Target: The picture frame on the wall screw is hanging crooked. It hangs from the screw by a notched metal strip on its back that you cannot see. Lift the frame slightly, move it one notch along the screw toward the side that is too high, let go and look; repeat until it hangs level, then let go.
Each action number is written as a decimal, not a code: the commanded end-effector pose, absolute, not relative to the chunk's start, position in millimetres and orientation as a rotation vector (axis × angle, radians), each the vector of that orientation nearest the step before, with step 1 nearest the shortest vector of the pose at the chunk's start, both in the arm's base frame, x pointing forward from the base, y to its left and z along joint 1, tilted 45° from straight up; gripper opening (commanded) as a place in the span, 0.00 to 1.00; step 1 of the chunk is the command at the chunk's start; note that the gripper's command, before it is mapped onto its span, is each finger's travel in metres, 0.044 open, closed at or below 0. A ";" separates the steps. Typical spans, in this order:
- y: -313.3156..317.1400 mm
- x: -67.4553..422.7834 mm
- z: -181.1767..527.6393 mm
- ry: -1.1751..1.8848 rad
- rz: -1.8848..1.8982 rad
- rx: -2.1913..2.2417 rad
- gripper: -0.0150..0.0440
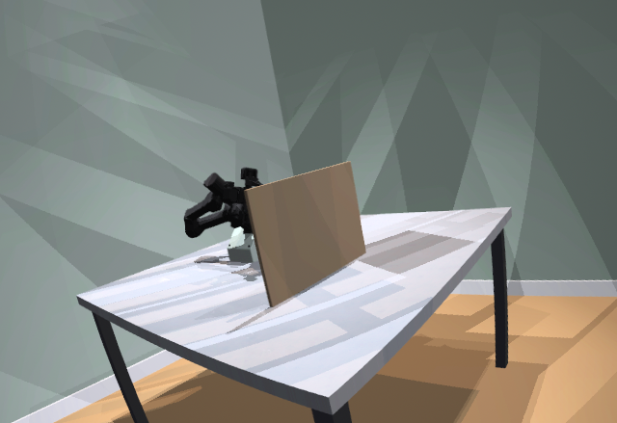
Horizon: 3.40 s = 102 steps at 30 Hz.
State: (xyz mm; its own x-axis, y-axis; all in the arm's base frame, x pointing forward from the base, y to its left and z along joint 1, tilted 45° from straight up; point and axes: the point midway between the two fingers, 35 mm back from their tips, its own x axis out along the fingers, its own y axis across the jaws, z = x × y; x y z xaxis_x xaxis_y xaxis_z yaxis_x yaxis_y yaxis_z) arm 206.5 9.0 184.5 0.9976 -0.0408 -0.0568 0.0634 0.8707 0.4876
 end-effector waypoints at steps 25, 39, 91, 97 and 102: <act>8.2 206.1 184.2 0.045 -0.061 0.517 0.69; 8.2 206.1 184.2 0.045 -0.061 0.517 0.69; -17.2 263.4 171.4 -0.007 -0.017 0.610 0.69; -25.9 267.7 165.7 -0.015 -0.010 0.623 0.69; -25.9 267.7 165.7 -0.015 -0.010 0.623 0.69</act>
State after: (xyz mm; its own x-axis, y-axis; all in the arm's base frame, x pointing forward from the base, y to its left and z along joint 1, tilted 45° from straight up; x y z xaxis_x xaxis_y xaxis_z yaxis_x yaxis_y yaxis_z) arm 265.7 -20.6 174.8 0.9996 -0.0248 0.0132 0.0129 0.8233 0.5675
